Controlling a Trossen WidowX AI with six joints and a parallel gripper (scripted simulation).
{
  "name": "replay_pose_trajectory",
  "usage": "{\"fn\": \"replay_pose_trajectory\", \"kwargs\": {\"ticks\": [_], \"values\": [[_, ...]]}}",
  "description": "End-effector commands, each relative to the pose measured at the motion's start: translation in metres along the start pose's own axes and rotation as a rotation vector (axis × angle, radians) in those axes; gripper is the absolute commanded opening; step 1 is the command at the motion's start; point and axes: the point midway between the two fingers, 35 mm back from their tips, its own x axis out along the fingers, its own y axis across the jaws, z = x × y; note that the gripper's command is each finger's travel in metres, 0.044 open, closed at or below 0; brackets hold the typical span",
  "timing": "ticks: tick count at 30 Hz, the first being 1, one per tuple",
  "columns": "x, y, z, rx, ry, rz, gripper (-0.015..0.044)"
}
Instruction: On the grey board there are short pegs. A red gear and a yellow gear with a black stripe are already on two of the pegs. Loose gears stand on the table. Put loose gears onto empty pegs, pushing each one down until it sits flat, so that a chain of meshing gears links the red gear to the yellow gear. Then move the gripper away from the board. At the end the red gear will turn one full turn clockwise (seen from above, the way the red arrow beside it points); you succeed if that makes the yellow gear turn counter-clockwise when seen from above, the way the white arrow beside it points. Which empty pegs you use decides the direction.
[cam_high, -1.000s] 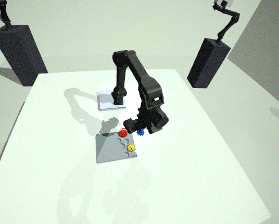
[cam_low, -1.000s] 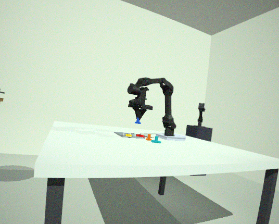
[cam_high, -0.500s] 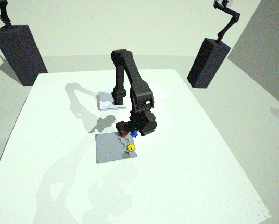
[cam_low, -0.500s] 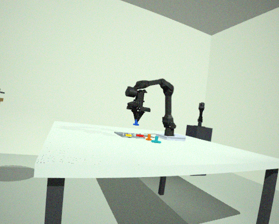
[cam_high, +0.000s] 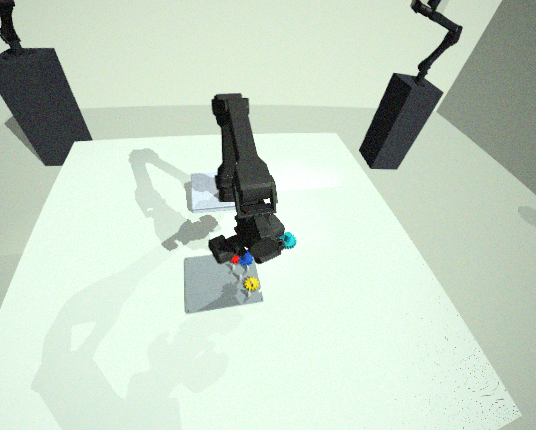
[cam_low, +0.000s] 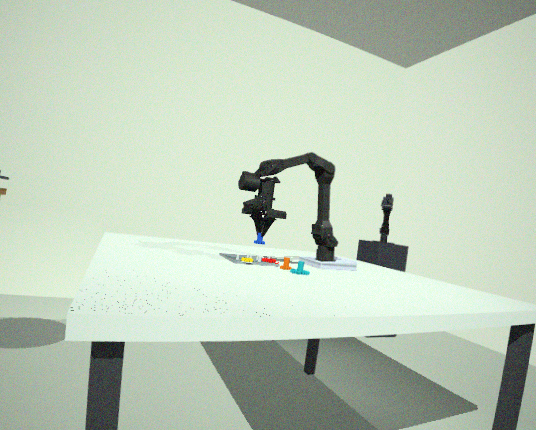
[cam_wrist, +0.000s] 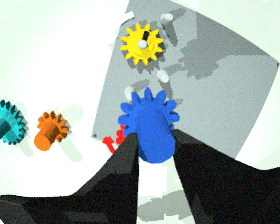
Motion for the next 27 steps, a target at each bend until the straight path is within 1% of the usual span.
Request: {"fn": "replay_pose_trajectory", "kwargs": {"ticks": [1,14,27], "values": [[0.004,-0.006,-0.006,-0.006,-0.002,0.005,0.0000],[0.017,-0.025,-0.024,-0.011,-0.003,0.004,0.0000],[0.015,-0.025,-0.024,-0.011,-0.003,0.004,0.0000]]}}
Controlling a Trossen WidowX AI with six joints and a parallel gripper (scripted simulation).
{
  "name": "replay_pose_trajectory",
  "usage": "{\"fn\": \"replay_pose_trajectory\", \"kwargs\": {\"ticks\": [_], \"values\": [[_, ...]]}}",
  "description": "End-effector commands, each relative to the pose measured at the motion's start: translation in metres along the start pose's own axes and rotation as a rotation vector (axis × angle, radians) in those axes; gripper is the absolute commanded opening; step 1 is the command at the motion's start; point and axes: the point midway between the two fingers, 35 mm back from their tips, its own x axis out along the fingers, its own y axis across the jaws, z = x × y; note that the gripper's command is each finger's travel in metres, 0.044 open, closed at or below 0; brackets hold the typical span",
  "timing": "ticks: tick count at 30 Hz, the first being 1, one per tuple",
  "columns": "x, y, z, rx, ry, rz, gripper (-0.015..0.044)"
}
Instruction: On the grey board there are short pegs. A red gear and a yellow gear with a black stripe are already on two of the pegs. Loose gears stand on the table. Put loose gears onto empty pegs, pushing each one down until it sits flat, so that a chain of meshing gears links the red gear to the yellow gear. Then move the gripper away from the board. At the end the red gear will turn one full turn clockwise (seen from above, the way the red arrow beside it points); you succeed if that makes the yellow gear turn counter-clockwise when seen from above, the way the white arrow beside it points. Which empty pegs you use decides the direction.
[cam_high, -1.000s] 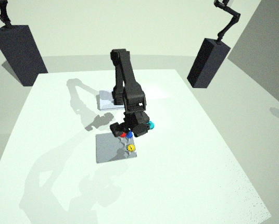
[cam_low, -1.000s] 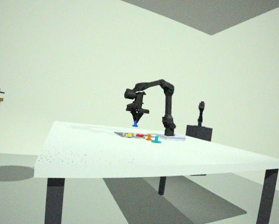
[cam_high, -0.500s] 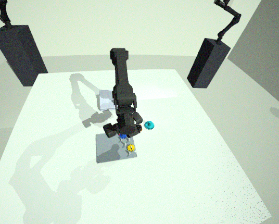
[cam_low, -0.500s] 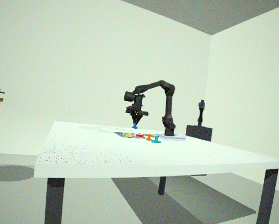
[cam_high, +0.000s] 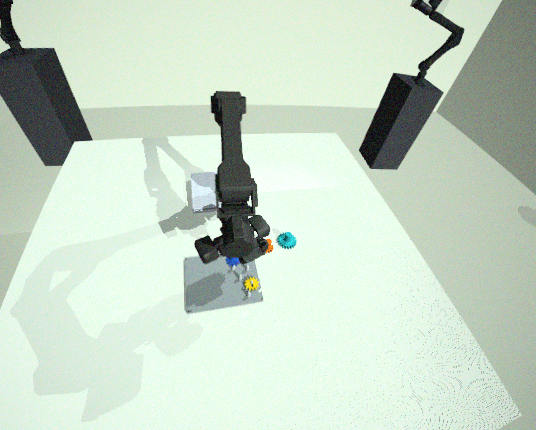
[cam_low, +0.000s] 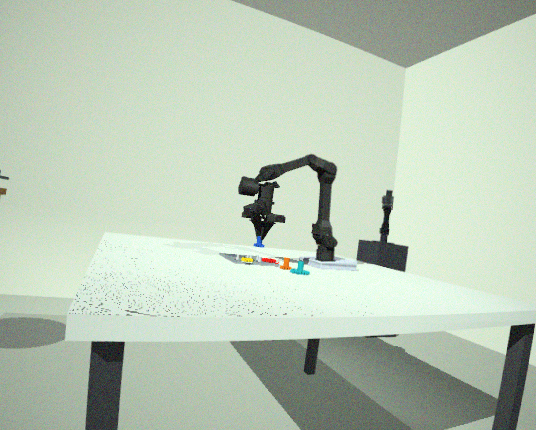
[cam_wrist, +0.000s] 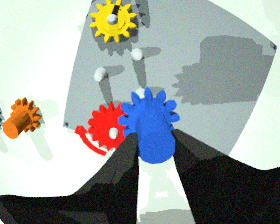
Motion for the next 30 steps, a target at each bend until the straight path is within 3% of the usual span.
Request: {"fn": "replay_pose_trajectory", "kwargs": {"ticks": [1,30], "values": [[0.000,0.001,0.000,-0.005,-0.001,0.005,0.0000],[0.026,0.000,0.000,-0.199,-0.002,0.005,0.0000]]}}
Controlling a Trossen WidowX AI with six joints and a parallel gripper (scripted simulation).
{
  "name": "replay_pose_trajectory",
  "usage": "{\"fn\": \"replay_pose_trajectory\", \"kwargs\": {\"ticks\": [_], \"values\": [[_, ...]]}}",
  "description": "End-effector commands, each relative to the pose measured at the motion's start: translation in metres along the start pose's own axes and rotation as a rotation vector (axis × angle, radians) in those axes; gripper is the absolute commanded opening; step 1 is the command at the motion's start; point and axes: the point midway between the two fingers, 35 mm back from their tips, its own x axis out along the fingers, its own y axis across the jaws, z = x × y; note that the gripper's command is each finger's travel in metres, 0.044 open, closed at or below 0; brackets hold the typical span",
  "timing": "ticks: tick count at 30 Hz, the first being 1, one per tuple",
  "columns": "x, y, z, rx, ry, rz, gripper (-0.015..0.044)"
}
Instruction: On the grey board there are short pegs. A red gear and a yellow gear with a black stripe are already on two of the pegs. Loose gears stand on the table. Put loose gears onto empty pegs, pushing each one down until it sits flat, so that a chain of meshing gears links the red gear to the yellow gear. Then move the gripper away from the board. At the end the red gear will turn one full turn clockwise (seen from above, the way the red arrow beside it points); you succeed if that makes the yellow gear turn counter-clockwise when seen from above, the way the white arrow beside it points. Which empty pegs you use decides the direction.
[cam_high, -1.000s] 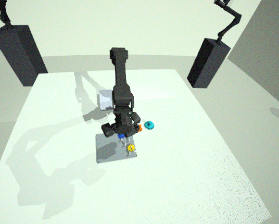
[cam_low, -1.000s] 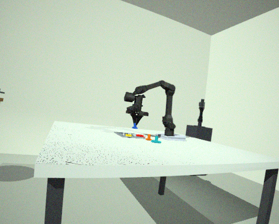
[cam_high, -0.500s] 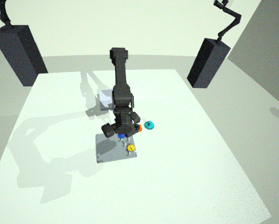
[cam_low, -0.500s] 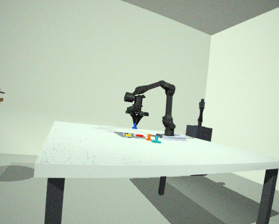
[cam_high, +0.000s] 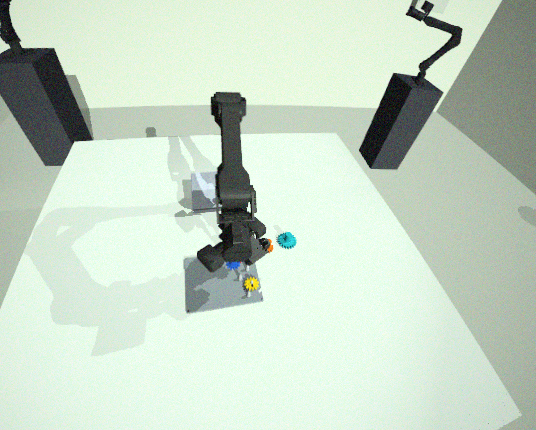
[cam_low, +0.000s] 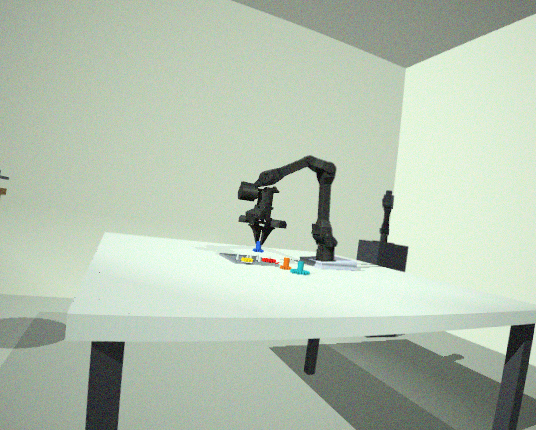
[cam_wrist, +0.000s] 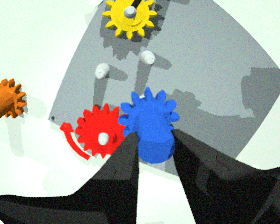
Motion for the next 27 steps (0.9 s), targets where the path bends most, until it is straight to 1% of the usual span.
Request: {"fn": "replay_pose_trajectory", "kwargs": {"ticks": [1,15,18,21,27], "values": [[0.008,0.001,0.000,0.025,0.004,0.009,0.0000],[0.028,0.002,0.000,0.365,0.005,0.008,0.0000],[0.024,0.002,-0.001,0.445,0.006,0.008,0.0000],[0.025,0.001,-0.001,0.440,0.006,0.008,0.0000],[0.025,0.001,0.000,0.333,0.005,0.008,0.0000]]}}
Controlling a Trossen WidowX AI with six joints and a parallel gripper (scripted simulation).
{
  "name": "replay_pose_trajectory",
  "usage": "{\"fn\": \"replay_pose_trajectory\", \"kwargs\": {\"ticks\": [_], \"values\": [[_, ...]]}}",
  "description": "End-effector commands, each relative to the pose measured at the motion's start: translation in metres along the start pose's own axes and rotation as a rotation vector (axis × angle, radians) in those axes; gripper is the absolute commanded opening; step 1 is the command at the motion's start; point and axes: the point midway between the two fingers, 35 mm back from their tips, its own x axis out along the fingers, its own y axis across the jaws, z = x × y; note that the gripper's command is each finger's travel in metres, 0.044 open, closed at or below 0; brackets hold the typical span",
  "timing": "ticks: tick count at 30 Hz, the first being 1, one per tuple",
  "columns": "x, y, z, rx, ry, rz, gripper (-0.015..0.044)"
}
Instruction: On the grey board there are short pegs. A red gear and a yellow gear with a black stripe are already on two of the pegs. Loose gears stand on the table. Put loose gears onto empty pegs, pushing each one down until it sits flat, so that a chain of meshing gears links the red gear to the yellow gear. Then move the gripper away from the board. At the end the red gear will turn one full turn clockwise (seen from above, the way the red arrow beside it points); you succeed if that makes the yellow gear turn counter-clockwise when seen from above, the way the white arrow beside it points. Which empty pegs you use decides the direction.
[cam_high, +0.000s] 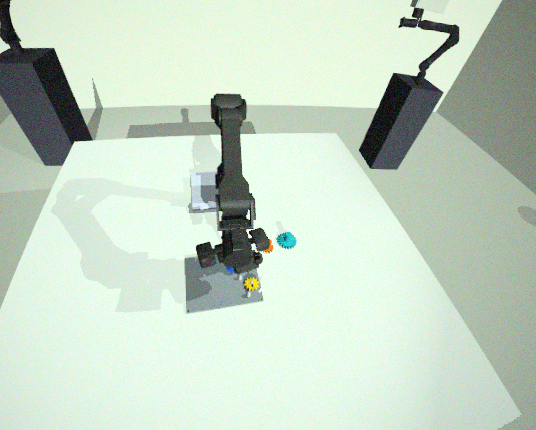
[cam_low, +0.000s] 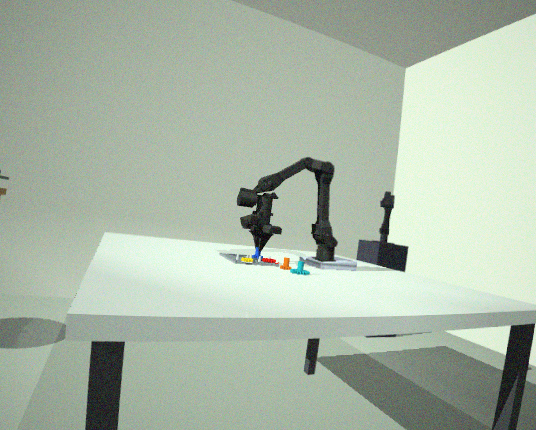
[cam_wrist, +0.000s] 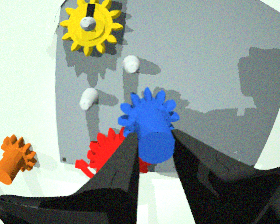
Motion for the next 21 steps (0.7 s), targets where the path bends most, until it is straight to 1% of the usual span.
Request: {"fn": "replay_pose_trajectory", "kwargs": {"ticks": [1,14,21], "values": [[0.0011,0.0007,0.0003,-0.077,0.002,0.003,0.0000],[0.0029,0.0002,-0.0007,-0.416,0.002,0.003,0.0000],[0.0041,0.0001,0.0001,-0.394,0.002,0.003,0.0000]]}}
